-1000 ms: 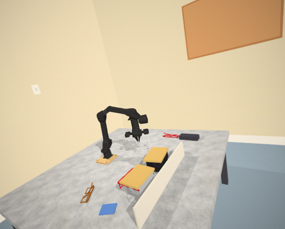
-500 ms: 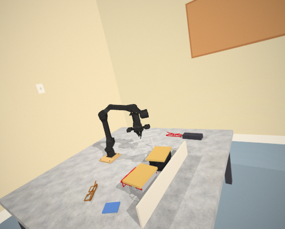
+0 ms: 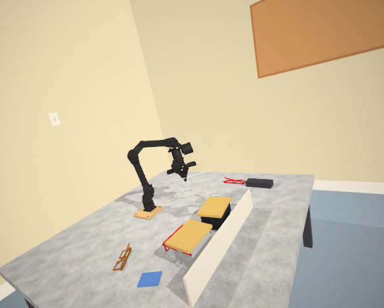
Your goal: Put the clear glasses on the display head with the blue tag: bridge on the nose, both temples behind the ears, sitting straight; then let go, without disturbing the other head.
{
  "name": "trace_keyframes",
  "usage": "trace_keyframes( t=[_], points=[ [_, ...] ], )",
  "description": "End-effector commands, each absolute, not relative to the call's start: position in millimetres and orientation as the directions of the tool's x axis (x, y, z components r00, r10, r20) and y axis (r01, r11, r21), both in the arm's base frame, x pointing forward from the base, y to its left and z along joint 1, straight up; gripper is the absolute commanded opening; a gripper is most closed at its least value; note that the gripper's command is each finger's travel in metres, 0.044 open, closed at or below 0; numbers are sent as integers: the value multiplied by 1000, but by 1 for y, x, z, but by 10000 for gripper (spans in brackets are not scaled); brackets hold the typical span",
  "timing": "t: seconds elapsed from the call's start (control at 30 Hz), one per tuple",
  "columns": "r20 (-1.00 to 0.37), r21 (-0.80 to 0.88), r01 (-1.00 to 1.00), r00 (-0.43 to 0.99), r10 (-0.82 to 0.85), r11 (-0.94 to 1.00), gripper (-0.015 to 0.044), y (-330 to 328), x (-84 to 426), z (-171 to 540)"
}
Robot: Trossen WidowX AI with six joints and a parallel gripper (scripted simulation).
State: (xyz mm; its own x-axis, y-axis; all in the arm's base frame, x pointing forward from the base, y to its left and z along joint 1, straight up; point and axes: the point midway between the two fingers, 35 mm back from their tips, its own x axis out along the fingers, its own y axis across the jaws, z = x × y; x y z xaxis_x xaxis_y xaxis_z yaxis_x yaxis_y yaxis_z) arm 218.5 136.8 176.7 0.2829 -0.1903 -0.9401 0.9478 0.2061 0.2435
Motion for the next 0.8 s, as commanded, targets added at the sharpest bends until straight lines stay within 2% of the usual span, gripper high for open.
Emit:
trace_keyframes(
  t=[0.0,0.77],
  points=[
    [-916,315,935,344,-206,161,0,137,209,184],
    [-712,702,696,688,-141,-150,0,146,166,224]
  ],
)
